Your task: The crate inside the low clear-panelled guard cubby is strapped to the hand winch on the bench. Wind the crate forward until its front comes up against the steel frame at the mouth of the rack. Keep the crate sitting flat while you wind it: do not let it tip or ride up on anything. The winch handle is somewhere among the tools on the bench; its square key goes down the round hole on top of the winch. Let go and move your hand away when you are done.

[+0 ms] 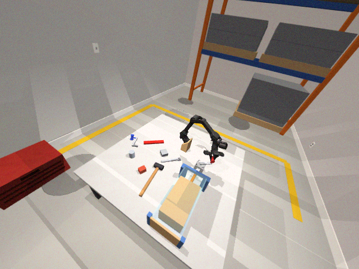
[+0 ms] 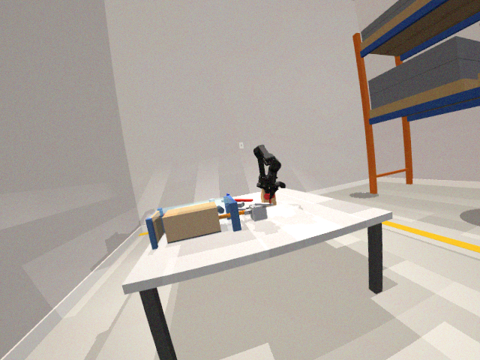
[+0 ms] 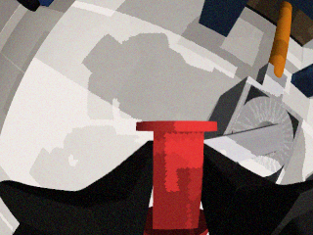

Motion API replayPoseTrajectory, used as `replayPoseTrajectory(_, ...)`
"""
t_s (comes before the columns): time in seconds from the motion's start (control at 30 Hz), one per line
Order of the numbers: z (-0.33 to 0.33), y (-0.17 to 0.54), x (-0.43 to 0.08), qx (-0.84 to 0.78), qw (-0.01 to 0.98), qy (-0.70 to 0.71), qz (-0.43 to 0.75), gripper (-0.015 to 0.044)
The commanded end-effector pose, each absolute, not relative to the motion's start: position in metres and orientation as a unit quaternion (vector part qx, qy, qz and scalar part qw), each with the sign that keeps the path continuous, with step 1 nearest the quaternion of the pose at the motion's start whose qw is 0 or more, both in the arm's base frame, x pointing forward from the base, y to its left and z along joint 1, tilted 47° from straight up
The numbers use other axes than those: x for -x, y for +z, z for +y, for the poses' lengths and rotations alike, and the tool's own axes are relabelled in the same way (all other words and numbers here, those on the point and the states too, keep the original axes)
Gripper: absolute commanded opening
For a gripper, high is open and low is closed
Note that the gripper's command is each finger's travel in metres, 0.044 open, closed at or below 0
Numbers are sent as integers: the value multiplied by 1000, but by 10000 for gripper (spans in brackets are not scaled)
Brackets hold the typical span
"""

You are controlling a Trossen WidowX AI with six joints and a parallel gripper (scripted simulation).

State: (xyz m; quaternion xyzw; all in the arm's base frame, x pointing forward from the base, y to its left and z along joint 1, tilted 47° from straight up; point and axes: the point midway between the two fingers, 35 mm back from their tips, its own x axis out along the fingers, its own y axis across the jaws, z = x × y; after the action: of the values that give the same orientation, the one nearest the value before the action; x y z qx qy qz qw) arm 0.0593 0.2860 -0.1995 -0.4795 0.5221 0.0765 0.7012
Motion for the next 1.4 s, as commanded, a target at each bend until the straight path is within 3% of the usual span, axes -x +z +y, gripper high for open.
replayPoseTrajectory(0.0, 271, -193, -47, 489, 689, 72, 529, 0)
replayPoseTrajectory(1.37, 228, -153, -34, 491, 688, 72, 530, 0)
